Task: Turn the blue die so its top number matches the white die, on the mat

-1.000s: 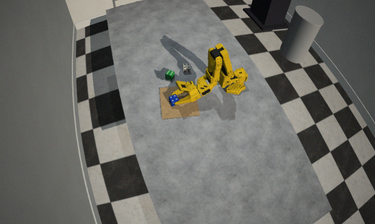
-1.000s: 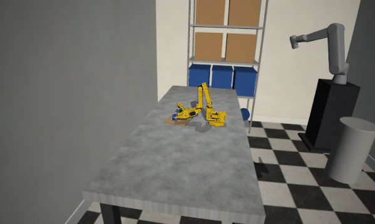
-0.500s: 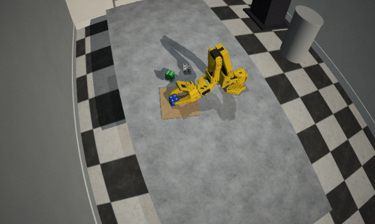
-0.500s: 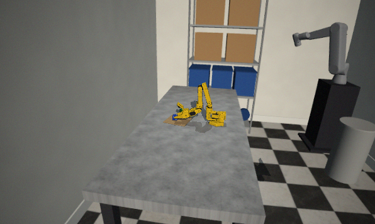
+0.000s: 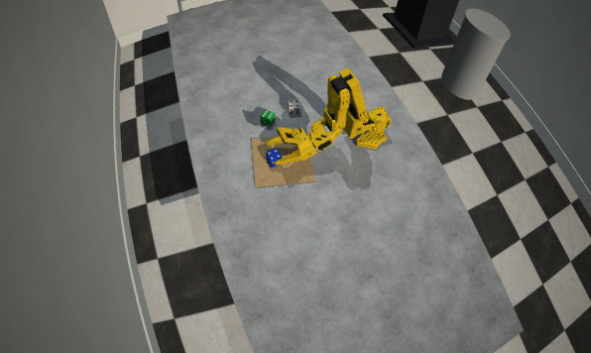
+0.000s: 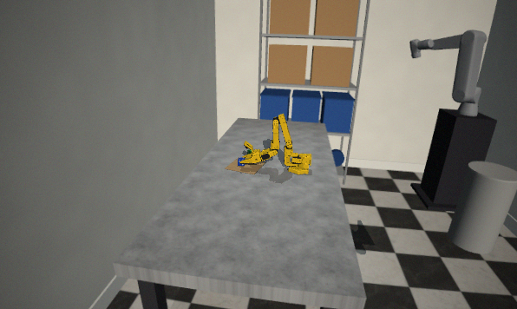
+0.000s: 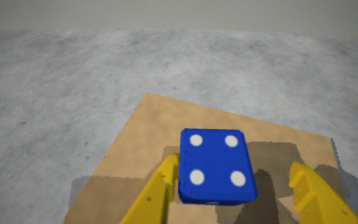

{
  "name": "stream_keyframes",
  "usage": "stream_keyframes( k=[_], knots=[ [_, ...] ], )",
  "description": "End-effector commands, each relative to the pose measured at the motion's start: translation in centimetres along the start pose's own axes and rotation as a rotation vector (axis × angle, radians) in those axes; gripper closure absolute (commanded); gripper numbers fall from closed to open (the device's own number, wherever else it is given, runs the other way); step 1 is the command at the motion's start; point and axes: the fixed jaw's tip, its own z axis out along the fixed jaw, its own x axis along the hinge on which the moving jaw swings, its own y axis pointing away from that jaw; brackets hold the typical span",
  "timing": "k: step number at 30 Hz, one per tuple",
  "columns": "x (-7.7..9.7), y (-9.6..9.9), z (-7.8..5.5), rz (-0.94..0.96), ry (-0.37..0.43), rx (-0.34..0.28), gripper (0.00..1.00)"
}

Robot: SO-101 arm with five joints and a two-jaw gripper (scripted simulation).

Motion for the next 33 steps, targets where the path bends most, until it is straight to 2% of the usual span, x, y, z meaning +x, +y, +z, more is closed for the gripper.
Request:
stream_keyframes(
  k=[1,10,19,33],
  knots=[
    [-1.6,-0.1,0.2,0.008,-0.073,0.003,0.64],
    [-1.9,-0.1,0.2,0.008,-0.073,0.003,0.64],
    [-4.4,-0.1,-0.4,0.008,-0.073,0.003,0.64],
    [-6.5,0.0,-2.0,0.008,-0.073,0.003,0.64]
  ],
)
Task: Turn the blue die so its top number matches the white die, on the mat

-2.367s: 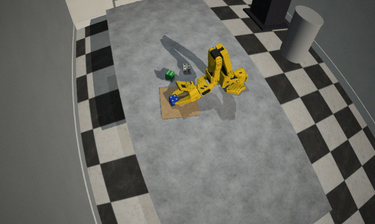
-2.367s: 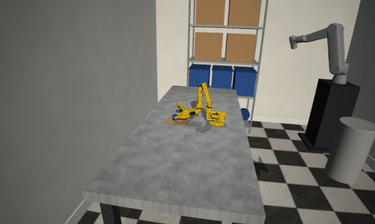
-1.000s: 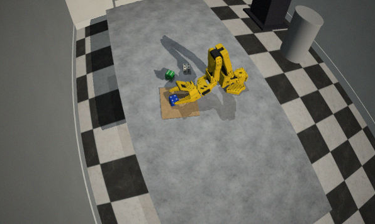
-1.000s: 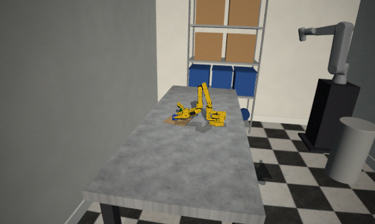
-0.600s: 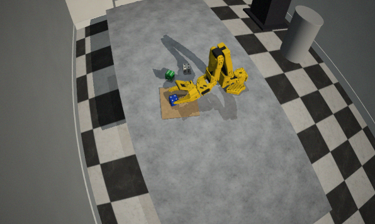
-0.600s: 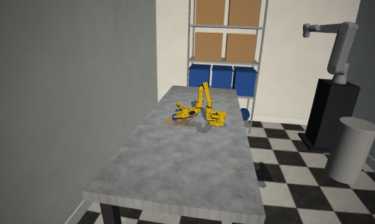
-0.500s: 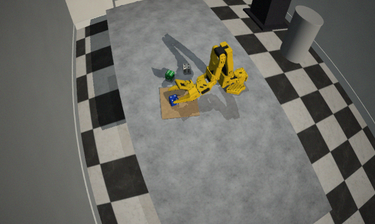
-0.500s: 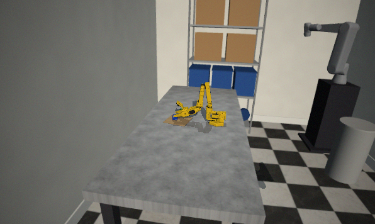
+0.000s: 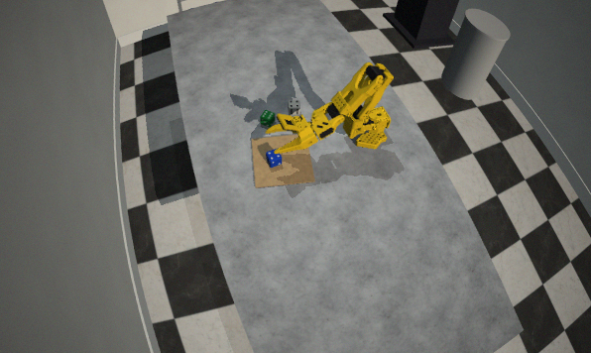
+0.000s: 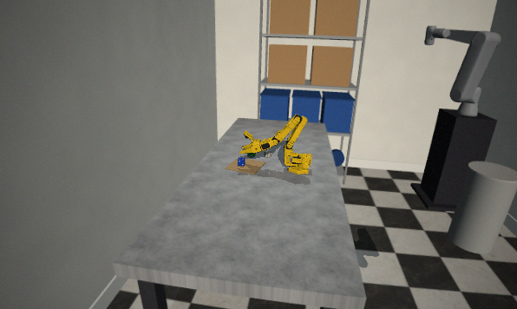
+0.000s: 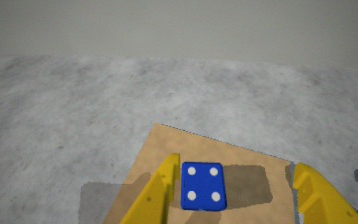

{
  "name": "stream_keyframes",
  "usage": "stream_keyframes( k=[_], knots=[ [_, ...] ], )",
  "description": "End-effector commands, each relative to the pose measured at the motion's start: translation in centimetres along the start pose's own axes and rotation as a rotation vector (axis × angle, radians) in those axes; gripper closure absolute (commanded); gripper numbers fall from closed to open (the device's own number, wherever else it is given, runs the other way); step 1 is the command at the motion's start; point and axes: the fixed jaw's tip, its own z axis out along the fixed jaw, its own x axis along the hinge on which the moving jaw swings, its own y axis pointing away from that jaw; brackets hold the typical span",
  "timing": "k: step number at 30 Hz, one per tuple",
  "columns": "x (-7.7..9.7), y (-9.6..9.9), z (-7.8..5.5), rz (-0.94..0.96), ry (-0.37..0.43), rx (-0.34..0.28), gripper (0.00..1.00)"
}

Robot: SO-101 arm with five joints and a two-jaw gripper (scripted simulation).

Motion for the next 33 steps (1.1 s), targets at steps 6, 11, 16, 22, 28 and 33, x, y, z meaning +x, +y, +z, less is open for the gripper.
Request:
stream_keyframes(
  k=[6,11,16,22,28,33],
  knots=[
    [-2.04,-0.09,-0.34,0.008,-0.073,0.003,0.64],
    [-2.04,-0.09,-0.34,0.008,-0.073,0.003,0.64],
    [-2.04,-0.09,-0.34,0.008,-0.073,0.003,0.64],
    [-2.04,-0.09,-0.34,0.008,-0.073,0.003,0.64],
    [-2.04,-0.10,-0.31,0.008,-0.068,0.004,0.64],
    [-2.02,-0.16,-0.18,0.007,-0.048,0.006,0.64]
  ],
)
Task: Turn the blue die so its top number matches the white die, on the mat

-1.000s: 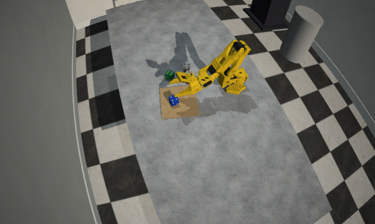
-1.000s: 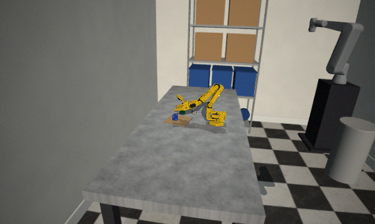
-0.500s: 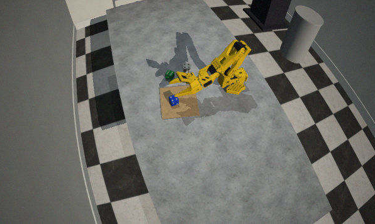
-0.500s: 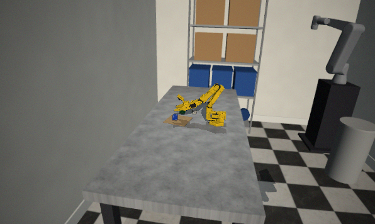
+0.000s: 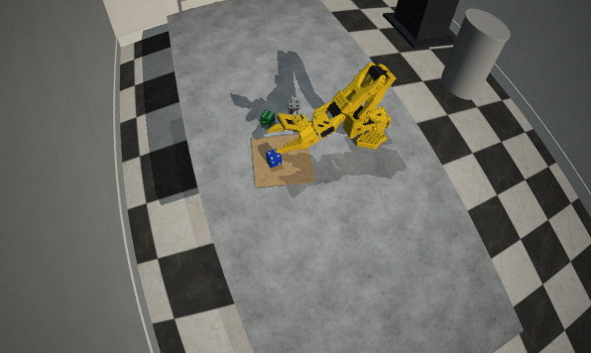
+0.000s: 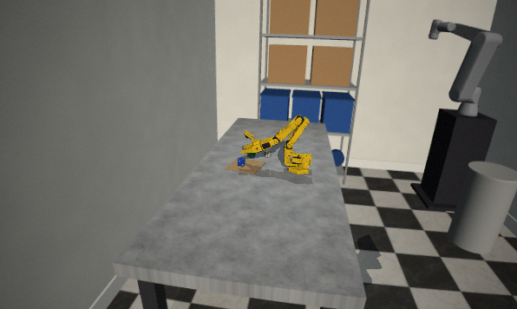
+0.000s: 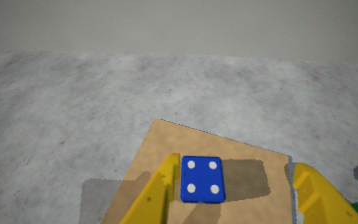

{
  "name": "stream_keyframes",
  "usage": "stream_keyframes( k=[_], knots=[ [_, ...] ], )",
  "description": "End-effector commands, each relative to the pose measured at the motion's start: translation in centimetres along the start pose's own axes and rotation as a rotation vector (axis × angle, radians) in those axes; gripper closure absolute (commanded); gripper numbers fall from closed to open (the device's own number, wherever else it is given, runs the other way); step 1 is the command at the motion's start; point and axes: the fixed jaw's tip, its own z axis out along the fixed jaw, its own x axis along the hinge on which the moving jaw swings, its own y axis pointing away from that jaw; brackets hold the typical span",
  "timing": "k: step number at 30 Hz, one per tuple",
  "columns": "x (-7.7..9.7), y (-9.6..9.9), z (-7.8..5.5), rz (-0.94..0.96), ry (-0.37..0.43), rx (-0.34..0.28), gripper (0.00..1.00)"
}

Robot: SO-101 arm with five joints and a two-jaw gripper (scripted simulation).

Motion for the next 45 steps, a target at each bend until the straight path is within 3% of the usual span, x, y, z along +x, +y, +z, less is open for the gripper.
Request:
stream_keyframes(
  k=[1,10,25,38,40,45],
  knots=[
    [-2.2,-0.2,0.1,0.007,-0.065,0.006,0.64],
    [-2.1,-0.4,0.5,0.006,0.009,0.015,0.64],
    [-2.0,-1.2,0.3,0.009,0.259,0.042,0.64],
    [-2.2,-1.9,-2.7,0.022,0.569,0.064,0.64],
    [-2.2,-1.9,-2.7,0.022,0.569,0.064,0.64],
    [-2.3,-2.0,-4.4,0.029,0.674,0.069,0.64]
  ],
)
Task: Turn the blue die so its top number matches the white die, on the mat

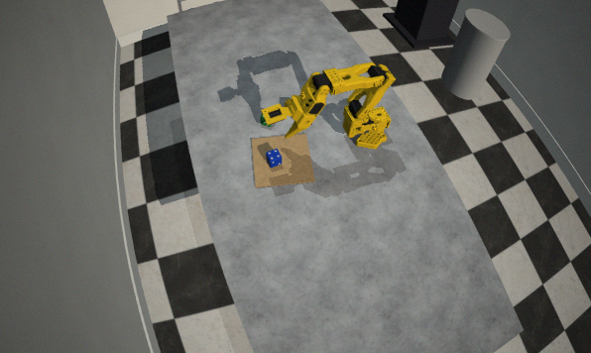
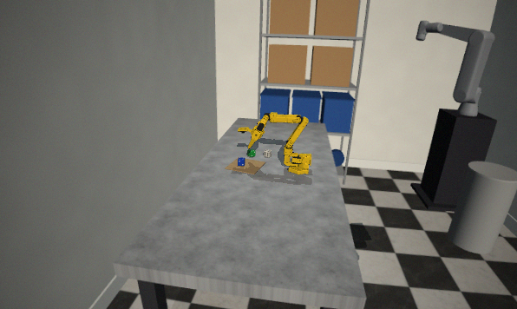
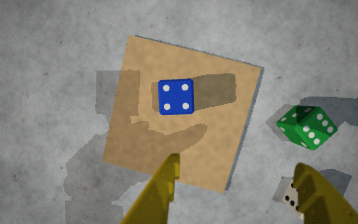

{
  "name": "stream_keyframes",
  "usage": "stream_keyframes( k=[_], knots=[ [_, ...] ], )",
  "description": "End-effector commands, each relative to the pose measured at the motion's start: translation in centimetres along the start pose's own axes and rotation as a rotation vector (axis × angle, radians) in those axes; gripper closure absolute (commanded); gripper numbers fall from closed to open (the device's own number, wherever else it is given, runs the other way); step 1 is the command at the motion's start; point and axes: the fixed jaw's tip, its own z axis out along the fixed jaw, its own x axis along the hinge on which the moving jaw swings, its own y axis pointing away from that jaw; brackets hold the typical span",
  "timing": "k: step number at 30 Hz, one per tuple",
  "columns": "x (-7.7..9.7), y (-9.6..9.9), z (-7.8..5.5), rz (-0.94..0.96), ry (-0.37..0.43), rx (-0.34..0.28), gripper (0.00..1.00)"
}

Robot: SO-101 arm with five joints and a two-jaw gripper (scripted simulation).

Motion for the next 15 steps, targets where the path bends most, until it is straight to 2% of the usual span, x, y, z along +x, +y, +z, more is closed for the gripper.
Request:
stream_keyframes(
  k=[1,9,15],
  knots=[
    [-0.7,-0.3,-2.2,0.003,-0.010,0.006,0.64],
    [0.7,-0.5,-4.0,0.010,0.108,0.008,0.64],
    [1.2,-0.6,-4.7,0.012,0.144,0.008,0.64]
  ],
)
